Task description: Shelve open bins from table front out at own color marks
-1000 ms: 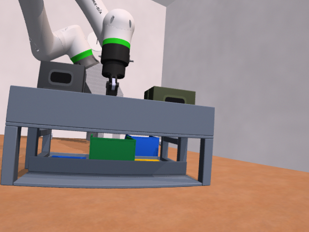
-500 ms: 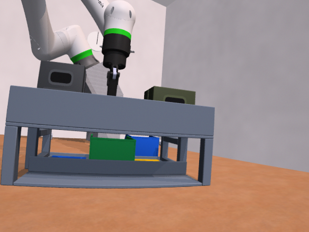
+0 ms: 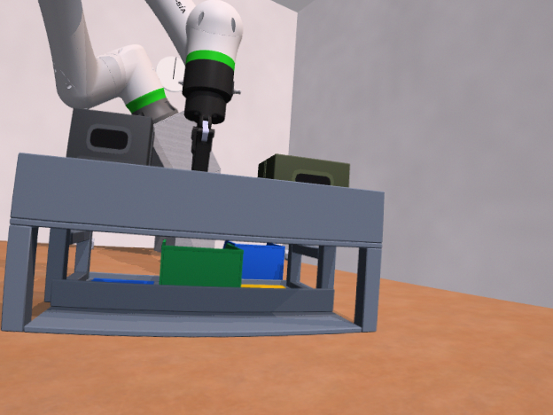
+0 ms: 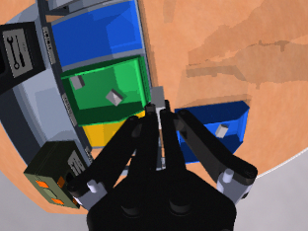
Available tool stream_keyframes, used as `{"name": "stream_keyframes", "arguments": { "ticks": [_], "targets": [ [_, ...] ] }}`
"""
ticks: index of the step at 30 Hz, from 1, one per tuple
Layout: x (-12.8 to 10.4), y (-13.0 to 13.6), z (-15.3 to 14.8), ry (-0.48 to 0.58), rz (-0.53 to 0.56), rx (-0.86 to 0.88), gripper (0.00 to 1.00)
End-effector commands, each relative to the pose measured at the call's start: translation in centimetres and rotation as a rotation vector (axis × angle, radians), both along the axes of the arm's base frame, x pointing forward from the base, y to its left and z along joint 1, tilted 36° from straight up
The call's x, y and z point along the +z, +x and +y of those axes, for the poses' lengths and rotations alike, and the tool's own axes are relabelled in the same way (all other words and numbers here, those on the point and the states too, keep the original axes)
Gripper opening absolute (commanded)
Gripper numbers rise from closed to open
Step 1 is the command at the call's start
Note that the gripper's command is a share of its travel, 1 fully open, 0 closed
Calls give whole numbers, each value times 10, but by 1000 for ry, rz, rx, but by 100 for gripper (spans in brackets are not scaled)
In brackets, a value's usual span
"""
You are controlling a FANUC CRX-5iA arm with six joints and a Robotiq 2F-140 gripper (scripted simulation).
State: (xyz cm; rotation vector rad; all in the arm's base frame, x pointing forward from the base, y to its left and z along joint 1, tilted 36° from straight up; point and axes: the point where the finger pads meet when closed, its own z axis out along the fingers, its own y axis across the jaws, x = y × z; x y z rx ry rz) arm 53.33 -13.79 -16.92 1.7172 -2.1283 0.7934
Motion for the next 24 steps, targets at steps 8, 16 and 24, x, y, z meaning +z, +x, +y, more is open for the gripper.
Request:
{"name": "stream_keyframes", "arguments": {
  "ticks": [8,16,24],
  "targets": [
    [-14,-4,36,-24,156,218,0],
    [-28,-11,70,-50,310,433,0],
    [-43,-22,104,-81,472,659,0]
  ]
}}
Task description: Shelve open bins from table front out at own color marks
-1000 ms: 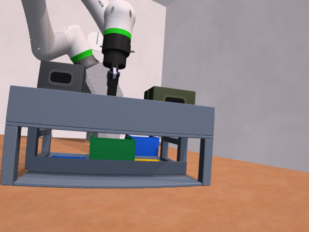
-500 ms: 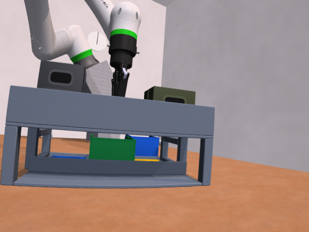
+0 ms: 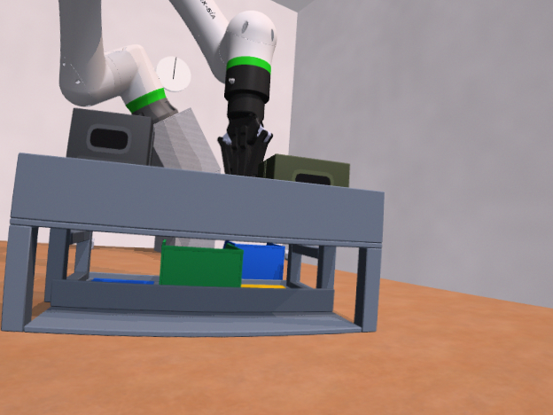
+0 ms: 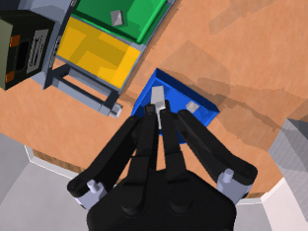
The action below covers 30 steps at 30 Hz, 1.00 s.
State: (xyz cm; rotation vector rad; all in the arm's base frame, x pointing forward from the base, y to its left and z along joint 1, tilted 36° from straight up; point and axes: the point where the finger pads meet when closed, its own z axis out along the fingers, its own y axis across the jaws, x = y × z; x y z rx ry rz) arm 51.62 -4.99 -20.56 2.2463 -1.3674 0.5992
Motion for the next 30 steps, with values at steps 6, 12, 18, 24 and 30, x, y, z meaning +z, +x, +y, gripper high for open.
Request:
{"name": "stream_keyframes", "arguments": {
  "ticks": [6,12,18,24,30],
  "targets": [
    [-16,-14,39,-40,203,247,0],
    [-26,-25,62,-67,321,414,0],
    [-36,-37,84,-96,439,580,0],
    [-43,-47,99,-117,522,697,0],
    [-43,-48,100,-118,527,704,0]
  ]
}}
